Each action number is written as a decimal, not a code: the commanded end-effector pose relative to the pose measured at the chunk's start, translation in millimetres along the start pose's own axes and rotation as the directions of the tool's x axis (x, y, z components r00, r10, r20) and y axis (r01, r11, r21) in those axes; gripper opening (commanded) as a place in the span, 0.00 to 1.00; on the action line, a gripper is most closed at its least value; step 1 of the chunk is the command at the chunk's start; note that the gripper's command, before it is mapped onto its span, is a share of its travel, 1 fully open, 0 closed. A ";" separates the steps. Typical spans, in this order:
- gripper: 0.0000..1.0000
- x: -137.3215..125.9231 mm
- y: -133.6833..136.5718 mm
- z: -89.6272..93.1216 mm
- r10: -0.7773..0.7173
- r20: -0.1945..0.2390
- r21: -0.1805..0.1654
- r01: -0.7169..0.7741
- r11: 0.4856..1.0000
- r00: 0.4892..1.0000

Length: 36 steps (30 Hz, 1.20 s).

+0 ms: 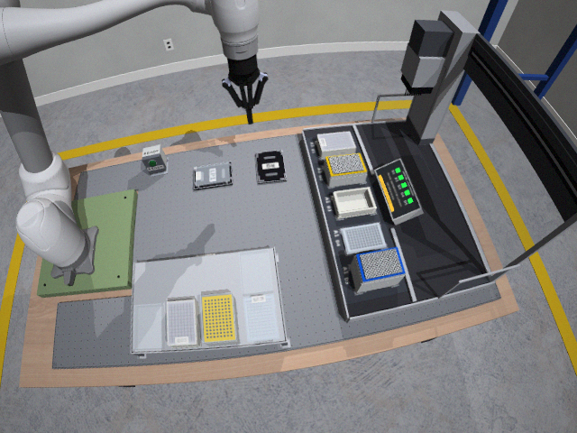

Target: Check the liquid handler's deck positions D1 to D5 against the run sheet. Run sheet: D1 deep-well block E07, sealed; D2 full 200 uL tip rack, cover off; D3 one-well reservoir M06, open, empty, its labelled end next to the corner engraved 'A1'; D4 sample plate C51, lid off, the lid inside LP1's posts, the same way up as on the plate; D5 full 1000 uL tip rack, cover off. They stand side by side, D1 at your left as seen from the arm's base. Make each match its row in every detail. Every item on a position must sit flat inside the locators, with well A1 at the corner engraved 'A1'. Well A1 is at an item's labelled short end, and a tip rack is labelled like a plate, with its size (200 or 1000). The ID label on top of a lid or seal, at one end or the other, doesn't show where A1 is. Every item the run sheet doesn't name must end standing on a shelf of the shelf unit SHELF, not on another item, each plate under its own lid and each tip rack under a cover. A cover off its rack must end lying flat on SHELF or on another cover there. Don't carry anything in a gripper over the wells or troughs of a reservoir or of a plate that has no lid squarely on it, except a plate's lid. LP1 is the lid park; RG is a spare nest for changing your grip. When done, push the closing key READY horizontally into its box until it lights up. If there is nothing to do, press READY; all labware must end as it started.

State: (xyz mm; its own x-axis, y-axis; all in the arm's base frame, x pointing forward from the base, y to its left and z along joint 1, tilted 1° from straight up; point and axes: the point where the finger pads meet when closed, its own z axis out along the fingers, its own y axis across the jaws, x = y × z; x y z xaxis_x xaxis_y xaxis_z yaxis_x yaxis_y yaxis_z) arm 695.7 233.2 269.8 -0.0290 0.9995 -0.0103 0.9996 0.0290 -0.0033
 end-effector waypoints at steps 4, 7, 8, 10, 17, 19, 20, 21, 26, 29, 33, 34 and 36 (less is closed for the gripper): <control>0.10 1.1 -31.9 -1.1 0.000 -0.001 -0.002 0.000 1.000 1.000; 0.10 1.2 -36.9 -1.1 0.000 -0.001 -0.002 0.000 1.000 1.000; 0.10 1.4 -41.9 -1.1 0.000 -0.001 -0.002 0.000 1.000 1.000; 0.10 1.6 -51.9 -1.0 0.000 -0.001 -0.002 0.000 1.000 1.000; 0.10 2.6 -86.9 -1.0 0.000 -0.001 -0.002 0.000 1.000 1.000; 0.10 2.9 -96.9 -0.9 0.000 -0.001 -0.002 0.000 1.000 1.000; 0.10 3.0 -101.9 -0.9 0.000 -0.001 -0.002 0.000 1.000 1.000; 0.10 3.2 -106.9 -0.9 0.000 -0.001 -0.002 0.000 1.000 1.000; 0.10 3.6 -121.9 -0.9 0.000 -0.001 -0.002 0.000 1.000 1.000; 0.10 4.0 -136.9 -0.9 0.000 -0.001 -0.002 0.000 1.000 1.000; 0.10 4.6 -156.9 -0.8 0.000 -0.001 -0.002 0.000 1.000 1.000; 0.10 4.7 -161.9 -0.8 0.000 -0.001 -0.002 0.000 1.000 1.000; 0.10 5.0 -171.9 -0.8 0.000 -0.001 -0.002 0.000 1.000 1.000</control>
State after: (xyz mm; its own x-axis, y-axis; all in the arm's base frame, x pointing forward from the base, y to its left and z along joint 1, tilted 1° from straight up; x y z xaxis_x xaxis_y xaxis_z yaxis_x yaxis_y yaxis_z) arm 535.7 232.9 270.2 -0.0290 0.9995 -0.0102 0.9996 0.0290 -0.0030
